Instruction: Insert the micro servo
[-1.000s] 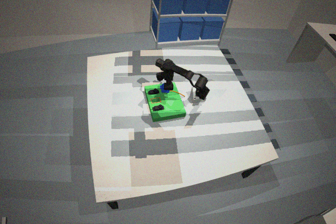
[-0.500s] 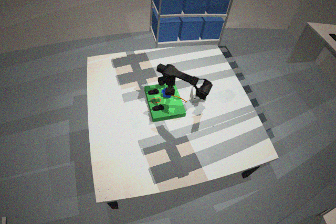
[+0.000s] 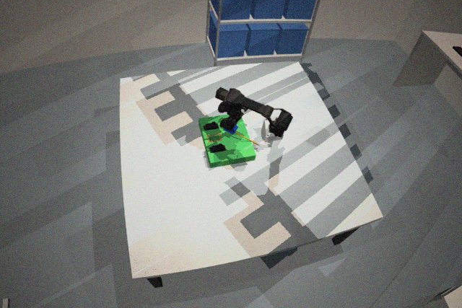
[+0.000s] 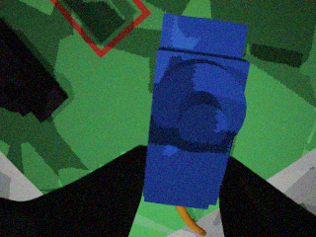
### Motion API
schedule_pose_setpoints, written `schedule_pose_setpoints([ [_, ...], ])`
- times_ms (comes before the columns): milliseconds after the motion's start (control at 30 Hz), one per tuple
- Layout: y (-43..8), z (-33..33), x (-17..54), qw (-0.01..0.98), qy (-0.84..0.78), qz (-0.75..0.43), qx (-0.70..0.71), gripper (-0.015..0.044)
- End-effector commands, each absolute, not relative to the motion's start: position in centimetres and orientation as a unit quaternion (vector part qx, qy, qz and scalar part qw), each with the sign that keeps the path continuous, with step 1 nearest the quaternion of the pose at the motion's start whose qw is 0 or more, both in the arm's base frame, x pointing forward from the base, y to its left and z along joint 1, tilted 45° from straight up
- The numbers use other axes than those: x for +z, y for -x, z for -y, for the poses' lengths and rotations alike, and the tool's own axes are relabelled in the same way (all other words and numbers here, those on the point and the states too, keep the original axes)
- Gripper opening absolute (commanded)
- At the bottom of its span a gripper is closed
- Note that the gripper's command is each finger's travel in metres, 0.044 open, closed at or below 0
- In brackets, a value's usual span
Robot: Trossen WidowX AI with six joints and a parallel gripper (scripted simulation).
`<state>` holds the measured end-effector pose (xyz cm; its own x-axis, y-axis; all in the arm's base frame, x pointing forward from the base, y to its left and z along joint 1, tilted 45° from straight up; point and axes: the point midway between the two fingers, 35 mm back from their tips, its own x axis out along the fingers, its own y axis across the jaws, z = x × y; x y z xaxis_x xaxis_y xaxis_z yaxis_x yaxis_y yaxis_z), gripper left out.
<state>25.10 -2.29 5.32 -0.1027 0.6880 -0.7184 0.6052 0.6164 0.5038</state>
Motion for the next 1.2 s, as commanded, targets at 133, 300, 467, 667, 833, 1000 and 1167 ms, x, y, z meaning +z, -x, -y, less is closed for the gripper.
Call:
schedule_pose_setpoints([
  [133,-25.10,2.31,5.40,0.443,-0.504,-0.739,-0.063,0.0000],
  [300,-25.10,2.31,5.40,0.397,-0.541,-0.730,-0.127,0.0000],
  [467,-25.11,2.31,5.40,0.349,-0.573,-0.717,-0.189,0.0000],
  [667,-25.11,2.31,5.40,0.288,-0.607,-0.693,-0.263,0.0000],
  [833,-25.10,2.31,5.40,0.234,-0.629,-0.668,-0.322,0.0000],
  [1000,-25.10,2.31,5.40,0.178,-0.647,-0.637,-0.379,0.0000],
  [1167,-25.10,2.31,5.40,0.122,-0.660,-0.602,-0.432,0.0000],
])
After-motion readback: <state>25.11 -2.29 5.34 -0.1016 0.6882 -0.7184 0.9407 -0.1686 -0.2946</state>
